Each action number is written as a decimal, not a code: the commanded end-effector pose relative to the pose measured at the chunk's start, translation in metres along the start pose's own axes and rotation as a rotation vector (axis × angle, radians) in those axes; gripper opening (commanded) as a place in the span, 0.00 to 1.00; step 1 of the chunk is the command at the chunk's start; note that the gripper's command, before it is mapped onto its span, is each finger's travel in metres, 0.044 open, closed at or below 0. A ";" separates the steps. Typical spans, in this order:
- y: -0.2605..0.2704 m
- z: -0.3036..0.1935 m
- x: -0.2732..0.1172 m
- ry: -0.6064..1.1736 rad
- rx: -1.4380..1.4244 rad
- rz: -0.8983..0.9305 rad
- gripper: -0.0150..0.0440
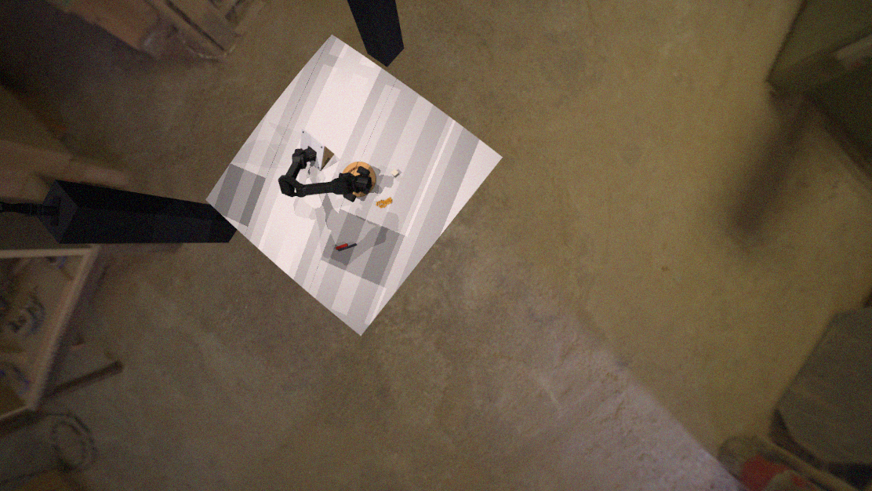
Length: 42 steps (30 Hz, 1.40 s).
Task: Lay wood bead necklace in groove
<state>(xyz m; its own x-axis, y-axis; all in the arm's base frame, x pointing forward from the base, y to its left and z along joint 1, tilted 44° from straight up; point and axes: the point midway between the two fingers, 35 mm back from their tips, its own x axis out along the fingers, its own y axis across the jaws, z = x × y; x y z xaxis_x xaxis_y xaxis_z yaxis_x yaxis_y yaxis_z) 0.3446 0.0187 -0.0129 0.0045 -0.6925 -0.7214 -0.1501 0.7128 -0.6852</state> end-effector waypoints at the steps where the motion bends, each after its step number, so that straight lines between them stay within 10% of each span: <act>1: -0.007 0.004 -0.001 -0.003 0.002 -0.003 0.25; 14: -0.009 0.005 0.007 -0.003 0.002 -0.004 0.25; 31: -0.008 0.005 0.003 -0.001 0.001 0.000 1.00; 42: -0.008 0.005 -0.001 -0.003 0.002 -0.003 1.00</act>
<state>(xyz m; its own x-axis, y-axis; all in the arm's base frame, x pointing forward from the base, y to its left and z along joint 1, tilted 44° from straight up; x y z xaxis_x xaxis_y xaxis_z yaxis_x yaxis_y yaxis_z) 0.3505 0.0142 -0.0081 0.0064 -0.6931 -0.7208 -0.1501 0.7120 -0.6859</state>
